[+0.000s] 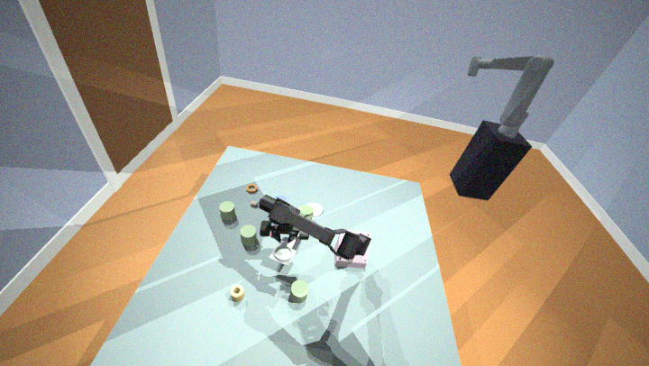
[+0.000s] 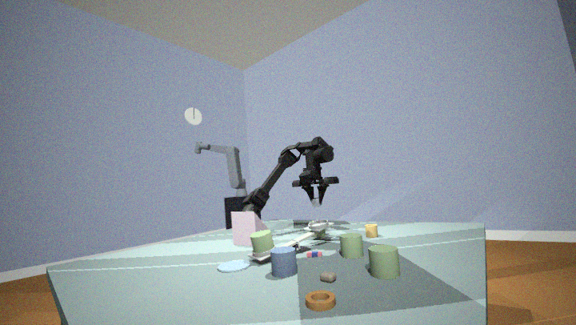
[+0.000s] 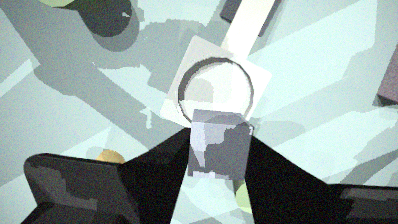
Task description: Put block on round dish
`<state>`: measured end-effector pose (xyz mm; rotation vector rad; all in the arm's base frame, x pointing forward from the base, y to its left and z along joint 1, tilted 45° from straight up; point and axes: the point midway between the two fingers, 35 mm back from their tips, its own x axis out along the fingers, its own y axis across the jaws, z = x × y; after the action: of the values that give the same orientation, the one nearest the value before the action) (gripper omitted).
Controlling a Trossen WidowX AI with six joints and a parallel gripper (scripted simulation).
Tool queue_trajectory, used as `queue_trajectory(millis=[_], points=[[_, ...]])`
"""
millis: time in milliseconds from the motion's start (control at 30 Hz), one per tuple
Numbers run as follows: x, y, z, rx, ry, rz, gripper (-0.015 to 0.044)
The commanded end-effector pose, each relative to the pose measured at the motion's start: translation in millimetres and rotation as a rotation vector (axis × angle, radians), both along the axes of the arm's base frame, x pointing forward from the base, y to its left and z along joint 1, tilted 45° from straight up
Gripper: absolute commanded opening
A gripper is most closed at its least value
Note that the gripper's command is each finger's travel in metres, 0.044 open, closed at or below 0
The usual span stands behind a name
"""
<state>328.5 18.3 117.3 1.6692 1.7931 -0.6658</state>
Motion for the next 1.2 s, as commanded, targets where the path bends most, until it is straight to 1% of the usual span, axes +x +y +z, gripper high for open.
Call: queue_trajectory(millis=[0,133,233,633,900,1167], points=[[-0.4,-9.7,9.5,-0.002,-0.005,0.002,0.0],[0.6,-14.0,4.6,-0.005,-0.006,0.002,0.0],[3.2,-26.7,-10.1,-0.015,-0.009,0.003,0.0],[-2.6,-93.4,-89.8,-0.045,-0.016,0.009,0.0],[-19.6,-133.5,-146.6,-0.051,-0.012,0.007,0.0],[-46.2,-164.6,-202.3,-0.049,-0.009,0.004,0.0]])
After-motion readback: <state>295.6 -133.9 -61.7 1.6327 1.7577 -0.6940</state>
